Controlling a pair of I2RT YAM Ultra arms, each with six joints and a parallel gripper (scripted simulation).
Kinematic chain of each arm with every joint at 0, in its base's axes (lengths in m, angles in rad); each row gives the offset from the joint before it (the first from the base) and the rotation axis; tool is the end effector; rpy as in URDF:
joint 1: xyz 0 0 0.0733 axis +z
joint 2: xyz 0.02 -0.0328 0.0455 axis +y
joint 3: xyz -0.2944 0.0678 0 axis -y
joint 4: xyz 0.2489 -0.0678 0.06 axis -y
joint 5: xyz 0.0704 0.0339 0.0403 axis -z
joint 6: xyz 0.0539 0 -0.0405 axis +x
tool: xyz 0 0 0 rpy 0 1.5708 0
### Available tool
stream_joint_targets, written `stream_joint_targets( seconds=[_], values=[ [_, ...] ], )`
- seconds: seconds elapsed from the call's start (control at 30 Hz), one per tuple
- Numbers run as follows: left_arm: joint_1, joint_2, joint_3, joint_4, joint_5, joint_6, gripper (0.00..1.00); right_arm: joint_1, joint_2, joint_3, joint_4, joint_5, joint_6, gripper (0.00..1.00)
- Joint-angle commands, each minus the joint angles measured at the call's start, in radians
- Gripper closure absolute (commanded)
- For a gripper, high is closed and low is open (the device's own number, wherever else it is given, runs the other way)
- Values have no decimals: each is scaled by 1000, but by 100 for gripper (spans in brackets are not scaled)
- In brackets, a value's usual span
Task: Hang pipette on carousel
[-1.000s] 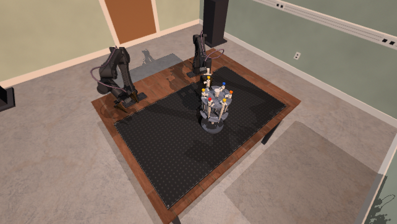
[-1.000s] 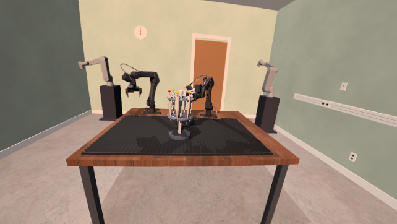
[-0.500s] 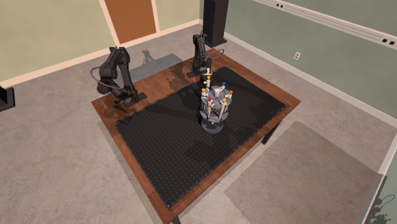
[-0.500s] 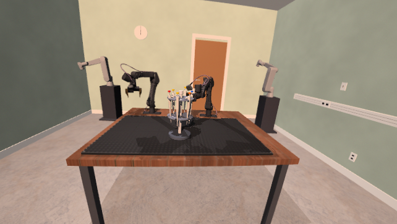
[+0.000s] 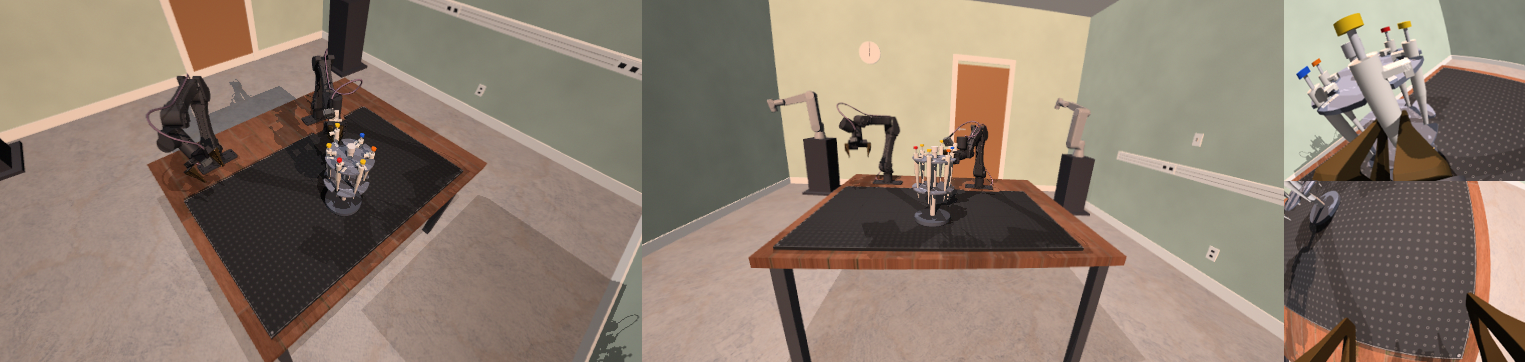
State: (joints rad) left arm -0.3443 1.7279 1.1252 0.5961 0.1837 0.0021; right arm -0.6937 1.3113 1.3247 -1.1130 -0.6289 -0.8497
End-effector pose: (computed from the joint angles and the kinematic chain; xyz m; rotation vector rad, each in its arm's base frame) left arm 0.4004 -0.1529 0.3169 0.4162 1.5370 -0.4121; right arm 0.2087 -0.1308 0.3650 -0.3697 2.3521 0.1560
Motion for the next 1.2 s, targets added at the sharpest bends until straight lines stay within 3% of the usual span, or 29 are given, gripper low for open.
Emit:
stream_joint_targets(
  seconds=[0.0,1.17],
  values=[
    [-15,-7,-20,27,-12,-7,88,-8,6,17,11,-19,-7,0],
    [-17,-14,7,37,-15,-8,88,-8,6,17,11,-19,-7,0]
  ],
)
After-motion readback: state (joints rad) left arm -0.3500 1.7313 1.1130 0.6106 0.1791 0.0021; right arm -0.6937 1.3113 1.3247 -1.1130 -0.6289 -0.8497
